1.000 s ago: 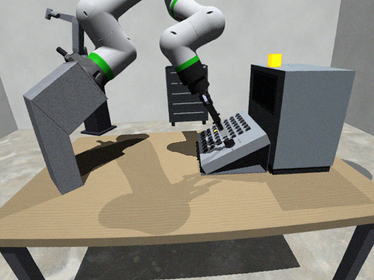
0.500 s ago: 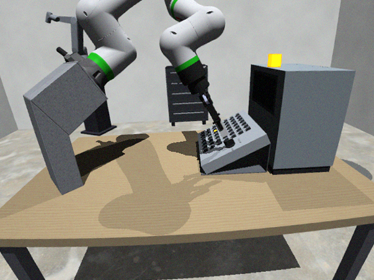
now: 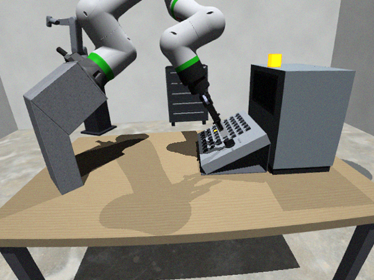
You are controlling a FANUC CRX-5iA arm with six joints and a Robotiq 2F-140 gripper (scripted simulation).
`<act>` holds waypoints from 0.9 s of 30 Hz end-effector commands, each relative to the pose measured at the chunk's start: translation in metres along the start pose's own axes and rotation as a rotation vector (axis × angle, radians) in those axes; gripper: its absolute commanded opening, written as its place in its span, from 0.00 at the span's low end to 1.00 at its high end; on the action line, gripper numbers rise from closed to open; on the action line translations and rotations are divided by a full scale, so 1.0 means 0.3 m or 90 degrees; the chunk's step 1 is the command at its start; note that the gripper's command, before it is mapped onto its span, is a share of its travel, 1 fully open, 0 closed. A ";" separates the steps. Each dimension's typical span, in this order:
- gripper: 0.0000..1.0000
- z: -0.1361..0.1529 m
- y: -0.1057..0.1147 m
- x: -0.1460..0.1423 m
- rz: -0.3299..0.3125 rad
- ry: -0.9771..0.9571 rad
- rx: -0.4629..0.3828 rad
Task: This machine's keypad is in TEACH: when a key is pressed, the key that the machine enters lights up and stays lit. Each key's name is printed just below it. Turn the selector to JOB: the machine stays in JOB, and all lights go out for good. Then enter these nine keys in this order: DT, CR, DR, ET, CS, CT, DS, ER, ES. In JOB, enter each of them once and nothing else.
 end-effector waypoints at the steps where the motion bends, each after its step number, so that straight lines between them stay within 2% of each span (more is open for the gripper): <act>1: 0.33 -0.001 -0.003 0.001 0.000 0.000 0.000; 27: 0.33 -0.001 -0.081 0.001 0.000 0.000 0.000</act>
Point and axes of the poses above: the point where the finger pads meet when closed, its own y axis back along the fingers, its own x axis across the jaws, z = x × y, the point moved 10 cm from there along y, back along the fingers, and after that the axes turned 3 degrees about -y, right-handed, at the moved point
